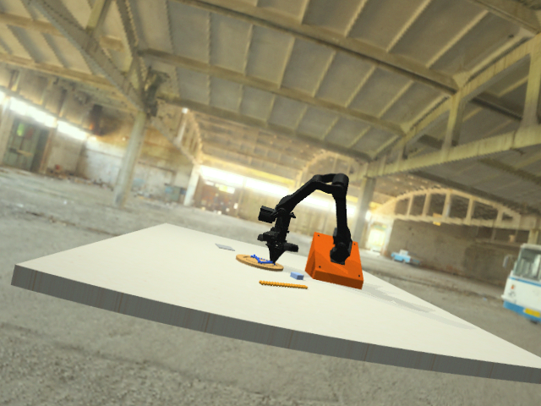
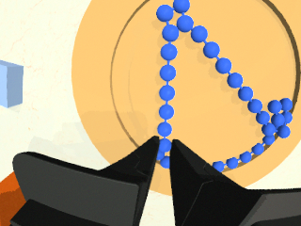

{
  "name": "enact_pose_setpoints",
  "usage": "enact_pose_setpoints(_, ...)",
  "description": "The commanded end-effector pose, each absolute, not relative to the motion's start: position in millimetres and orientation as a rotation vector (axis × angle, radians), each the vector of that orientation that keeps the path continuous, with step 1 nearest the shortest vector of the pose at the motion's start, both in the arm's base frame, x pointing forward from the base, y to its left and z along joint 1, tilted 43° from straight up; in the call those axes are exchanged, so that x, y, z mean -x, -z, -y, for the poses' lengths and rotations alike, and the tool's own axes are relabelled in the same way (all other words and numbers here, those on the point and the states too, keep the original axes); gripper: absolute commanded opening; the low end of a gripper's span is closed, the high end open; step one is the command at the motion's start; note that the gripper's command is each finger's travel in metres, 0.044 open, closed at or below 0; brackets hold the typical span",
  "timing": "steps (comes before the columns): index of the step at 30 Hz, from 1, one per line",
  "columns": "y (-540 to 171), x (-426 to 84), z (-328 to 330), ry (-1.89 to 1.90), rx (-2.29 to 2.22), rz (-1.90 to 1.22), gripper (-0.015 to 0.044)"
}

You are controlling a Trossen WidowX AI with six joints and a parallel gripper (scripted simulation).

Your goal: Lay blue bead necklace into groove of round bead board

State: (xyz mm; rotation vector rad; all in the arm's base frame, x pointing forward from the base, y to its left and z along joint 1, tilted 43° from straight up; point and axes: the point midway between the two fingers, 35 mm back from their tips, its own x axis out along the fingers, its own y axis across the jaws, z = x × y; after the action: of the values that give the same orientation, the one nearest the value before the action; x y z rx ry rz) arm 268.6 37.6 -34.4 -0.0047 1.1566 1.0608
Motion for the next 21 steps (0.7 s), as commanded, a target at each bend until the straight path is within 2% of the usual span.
enact_pose_setpoints(1,33,-268,-36,-1.061,0.002,-1.157,0.0000)
enact_pose_setpoints(21,31,-255,-41,-1.064,-0.005,-1.161,0.0000)
